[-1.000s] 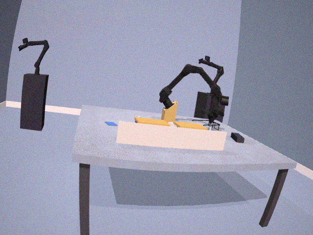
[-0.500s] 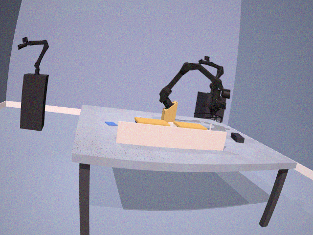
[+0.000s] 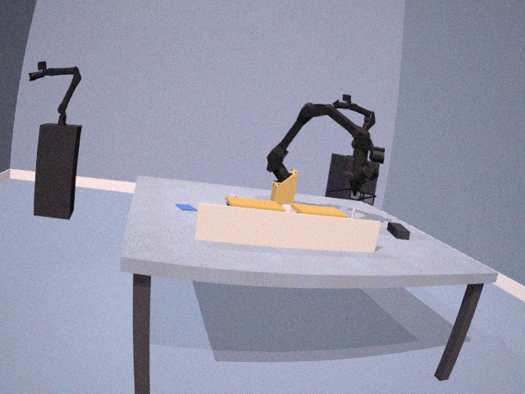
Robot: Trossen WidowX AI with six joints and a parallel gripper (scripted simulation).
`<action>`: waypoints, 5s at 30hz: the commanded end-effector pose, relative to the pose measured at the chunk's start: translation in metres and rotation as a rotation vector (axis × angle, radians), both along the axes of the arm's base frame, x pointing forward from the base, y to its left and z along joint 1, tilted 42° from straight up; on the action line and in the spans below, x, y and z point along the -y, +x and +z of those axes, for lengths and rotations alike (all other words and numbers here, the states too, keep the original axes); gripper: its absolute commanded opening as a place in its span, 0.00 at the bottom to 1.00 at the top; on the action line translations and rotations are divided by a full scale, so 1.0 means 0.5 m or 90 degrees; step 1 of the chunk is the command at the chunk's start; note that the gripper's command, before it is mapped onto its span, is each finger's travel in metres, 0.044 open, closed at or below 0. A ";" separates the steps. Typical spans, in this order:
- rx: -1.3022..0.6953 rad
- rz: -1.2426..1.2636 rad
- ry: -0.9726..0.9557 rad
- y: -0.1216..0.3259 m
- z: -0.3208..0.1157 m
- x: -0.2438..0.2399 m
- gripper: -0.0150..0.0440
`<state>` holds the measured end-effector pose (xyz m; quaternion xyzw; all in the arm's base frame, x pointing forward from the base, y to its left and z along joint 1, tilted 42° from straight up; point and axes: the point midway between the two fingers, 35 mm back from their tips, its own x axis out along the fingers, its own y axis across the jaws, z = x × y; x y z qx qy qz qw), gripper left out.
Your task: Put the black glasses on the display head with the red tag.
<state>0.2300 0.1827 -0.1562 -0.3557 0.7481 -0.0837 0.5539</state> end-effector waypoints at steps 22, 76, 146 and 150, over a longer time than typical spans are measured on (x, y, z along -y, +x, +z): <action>-0.274 0.361 0.069 0.097 0.097 0.098 0.25; -0.895 1.074 0.172 0.176 0.282 0.382 0.25; -0.926 1.105 0.177 0.164 0.184 0.488 0.25; -0.926 1.104 0.177 0.162 0.178 0.494 0.25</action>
